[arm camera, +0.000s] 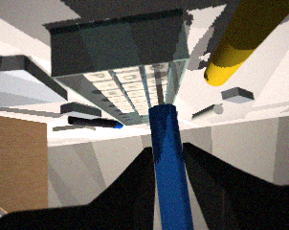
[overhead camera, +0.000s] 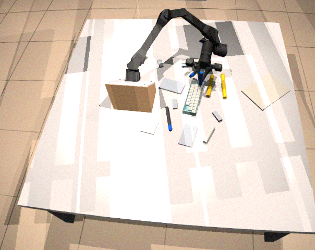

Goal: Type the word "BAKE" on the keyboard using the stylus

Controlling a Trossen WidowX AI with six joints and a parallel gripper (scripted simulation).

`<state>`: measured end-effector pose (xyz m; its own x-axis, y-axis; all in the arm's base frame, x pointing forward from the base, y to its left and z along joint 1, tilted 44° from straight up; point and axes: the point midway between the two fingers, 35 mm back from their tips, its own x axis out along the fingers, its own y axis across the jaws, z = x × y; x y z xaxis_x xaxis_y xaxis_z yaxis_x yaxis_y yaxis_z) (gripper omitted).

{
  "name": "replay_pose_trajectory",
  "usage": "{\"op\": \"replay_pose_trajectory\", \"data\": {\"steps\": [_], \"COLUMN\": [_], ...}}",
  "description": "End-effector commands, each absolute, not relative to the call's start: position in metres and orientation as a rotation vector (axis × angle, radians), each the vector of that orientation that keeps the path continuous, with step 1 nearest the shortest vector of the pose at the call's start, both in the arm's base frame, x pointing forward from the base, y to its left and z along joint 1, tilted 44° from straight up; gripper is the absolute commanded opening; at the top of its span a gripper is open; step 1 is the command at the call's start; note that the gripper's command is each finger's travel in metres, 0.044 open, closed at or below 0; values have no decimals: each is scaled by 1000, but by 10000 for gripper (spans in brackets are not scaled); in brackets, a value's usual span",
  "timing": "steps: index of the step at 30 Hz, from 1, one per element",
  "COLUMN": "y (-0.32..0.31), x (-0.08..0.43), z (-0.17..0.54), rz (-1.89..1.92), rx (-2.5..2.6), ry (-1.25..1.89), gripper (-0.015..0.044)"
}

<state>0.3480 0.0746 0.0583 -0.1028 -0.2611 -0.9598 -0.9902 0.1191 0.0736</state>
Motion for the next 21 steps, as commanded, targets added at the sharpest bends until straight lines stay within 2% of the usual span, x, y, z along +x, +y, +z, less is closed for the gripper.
{"op": "replay_pose_trajectory", "data": {"steps": [1,9,16,21], "y": [75,49,50,50], "x": [348,347,346,346], "z": [58,84,82,82], "rz": [1053,1052,1050,1050], "rx": [-1269,-1270,-1259,-1259], "ry": [1522,1522,1523,1523], "gripper": [81,81,84,51]}}
